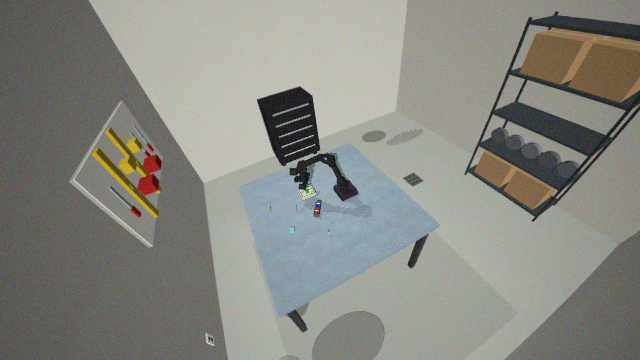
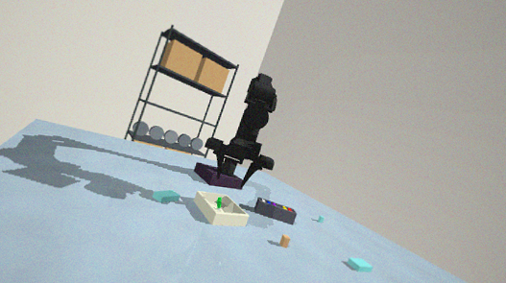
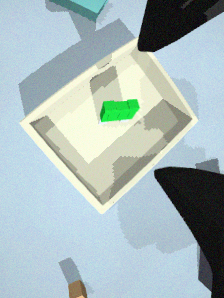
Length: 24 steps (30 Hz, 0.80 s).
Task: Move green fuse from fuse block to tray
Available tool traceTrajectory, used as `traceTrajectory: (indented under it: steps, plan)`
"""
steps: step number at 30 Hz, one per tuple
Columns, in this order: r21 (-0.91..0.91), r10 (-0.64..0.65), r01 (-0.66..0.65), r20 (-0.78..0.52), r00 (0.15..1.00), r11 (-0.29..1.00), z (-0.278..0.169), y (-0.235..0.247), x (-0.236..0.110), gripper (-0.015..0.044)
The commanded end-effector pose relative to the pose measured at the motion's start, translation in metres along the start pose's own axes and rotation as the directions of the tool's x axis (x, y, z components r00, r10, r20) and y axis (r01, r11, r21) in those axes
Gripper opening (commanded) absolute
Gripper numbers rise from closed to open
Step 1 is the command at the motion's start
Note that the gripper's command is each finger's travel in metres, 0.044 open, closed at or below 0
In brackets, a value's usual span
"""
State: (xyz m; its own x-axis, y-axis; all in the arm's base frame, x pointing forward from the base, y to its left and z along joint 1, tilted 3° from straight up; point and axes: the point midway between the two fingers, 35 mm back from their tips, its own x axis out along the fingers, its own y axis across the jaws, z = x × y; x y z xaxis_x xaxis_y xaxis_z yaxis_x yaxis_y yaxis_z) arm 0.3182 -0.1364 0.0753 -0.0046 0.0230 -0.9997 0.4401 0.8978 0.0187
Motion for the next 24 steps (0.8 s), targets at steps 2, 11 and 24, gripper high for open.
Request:
traceTrajectory:
  steps: [2, 11, 24]
  plan:
    - [-0.006, -0.003, 0.003, -0.002, 1.0, 1.0, -0.0009, -0.0006, -0.0072, 0.033]
    - [-0.001, 0.0, 0.0, -0.003, 1.0, 1.0, -0.001, 0.0, -0.0052, 0.033]
    - [-0.001, 0.0, 0.0, -0.003, 1.0, 1.0, -0.001, 0.0, -0.0052, 0.033]
